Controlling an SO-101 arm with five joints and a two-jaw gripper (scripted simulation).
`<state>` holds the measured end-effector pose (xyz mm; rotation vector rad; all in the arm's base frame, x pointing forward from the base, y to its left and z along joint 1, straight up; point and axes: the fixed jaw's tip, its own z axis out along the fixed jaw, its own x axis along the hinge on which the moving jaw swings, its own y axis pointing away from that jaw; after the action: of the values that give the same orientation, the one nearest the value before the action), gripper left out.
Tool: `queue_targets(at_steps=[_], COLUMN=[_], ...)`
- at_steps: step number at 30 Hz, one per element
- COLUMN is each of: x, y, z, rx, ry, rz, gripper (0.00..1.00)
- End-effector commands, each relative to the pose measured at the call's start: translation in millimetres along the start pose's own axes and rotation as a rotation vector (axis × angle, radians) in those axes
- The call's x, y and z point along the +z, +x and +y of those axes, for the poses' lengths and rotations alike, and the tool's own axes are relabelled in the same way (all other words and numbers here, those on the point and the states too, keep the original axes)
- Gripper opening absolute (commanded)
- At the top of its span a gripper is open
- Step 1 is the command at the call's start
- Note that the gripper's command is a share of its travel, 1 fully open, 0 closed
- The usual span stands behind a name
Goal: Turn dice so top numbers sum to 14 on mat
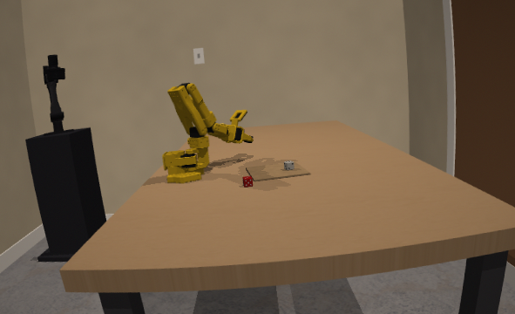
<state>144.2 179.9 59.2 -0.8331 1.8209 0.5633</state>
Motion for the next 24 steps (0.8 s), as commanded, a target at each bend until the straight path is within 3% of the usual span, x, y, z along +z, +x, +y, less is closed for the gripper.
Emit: queue_targets(at_steps=[1, 24], x=[0.0, 2.3], y=[-3.7, 1.9], z=[2.4, 2.4], rx=[-0.013, -0.013], ry=[-0.010, -0.010], rz=[-0.022, -0.022], gripper=[0.00, 0.00])
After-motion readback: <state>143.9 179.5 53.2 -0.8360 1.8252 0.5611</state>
